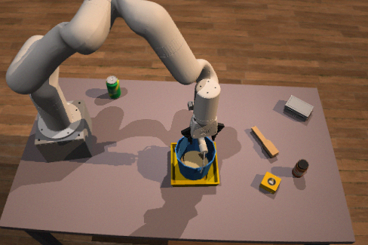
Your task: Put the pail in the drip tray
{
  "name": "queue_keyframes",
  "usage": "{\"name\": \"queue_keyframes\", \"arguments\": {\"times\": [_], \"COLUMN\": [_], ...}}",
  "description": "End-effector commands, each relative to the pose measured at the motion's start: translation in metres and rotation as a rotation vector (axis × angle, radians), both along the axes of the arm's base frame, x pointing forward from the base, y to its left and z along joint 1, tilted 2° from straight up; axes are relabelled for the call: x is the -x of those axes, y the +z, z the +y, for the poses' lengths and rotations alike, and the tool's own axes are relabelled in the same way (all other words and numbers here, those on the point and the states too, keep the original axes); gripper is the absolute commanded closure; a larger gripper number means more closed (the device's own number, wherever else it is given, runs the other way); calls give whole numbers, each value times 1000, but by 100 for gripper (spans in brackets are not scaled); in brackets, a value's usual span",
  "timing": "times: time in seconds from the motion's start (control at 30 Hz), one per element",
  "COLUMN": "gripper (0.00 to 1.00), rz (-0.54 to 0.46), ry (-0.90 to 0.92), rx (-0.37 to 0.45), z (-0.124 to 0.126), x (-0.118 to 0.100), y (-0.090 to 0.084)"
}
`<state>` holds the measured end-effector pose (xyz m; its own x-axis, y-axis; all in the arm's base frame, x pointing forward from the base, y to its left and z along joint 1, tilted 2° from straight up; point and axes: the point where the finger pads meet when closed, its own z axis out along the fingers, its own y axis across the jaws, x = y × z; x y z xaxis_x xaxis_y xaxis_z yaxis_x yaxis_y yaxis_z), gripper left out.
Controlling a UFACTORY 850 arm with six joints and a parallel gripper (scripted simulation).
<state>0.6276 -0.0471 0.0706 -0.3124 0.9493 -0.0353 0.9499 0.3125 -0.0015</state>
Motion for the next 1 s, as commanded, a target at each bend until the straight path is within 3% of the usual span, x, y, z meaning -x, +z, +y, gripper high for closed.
{"name": "queue_keyframes", "arguments": {"times": [0.0, 0.63, 0.97], "gripper": [0, 0, 0], "rz": [-2, -2, -2], "ry": [0, 0, 0], "rx": [0, 0, 0], "z": [0, 2, 2], "x": [-1, 0, 0], "y": [11, 49, 58]}}
